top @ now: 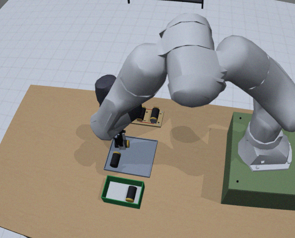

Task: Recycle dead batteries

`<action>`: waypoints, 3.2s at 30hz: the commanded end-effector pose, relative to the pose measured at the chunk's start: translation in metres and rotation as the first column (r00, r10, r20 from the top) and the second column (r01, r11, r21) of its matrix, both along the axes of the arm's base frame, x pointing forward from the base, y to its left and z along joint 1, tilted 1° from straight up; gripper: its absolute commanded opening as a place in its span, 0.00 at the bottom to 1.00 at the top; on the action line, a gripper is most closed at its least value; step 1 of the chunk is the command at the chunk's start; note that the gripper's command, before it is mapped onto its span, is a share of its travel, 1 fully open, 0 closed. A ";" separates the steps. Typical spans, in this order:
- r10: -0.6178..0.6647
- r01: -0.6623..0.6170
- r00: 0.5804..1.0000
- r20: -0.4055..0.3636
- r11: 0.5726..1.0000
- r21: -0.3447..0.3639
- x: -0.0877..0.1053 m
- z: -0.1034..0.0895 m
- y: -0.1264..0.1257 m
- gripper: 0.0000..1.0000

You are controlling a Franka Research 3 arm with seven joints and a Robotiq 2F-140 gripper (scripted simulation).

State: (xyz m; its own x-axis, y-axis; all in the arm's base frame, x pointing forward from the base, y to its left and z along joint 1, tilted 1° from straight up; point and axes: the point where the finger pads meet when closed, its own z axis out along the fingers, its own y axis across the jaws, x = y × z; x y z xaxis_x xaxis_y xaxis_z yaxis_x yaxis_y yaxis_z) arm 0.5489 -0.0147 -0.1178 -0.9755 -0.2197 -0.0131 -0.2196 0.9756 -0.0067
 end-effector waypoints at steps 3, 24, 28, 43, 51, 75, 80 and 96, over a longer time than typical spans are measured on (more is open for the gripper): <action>0.004 -0.004 1.000 0.004 1.000 -0.001 0.002 0.000 0.000 0.16; 0.004 -0.004 1.000 0.004 1.000 -0.001 0.002 0.002 0.000 0.16; 0.004 -0.004 1.000 0.004 1.000 -0.001 0.001 0.011 0.000 0.16; 0.004 -0.004 1.000 0.004 1.000 -0.001 0.001 0.045 0.000 0.16; 0.004 -0.004 1.000 0.004 1.000 -0.001 0.000 0.104 0.001 0.16; 0.596 -0.596 0.803 -0.002 0.803 -0.011 -0.001 0.117 0.001 0.16; 0.806 -0.806 0.592 -0.007 0.592 -0.013 -0.001 0.117 0.001 0.16; 0.976 -0.976 0.217 -0.015 0.217 -0.015 -0.001 0.117 0.001 0.16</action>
State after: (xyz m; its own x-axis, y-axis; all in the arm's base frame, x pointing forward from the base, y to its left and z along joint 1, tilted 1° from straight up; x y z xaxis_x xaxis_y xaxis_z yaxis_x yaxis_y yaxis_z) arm 0.5464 -0.0134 -0.0026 -0.1433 -0.9897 -0.0030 -0.9896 0.1434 -0.0103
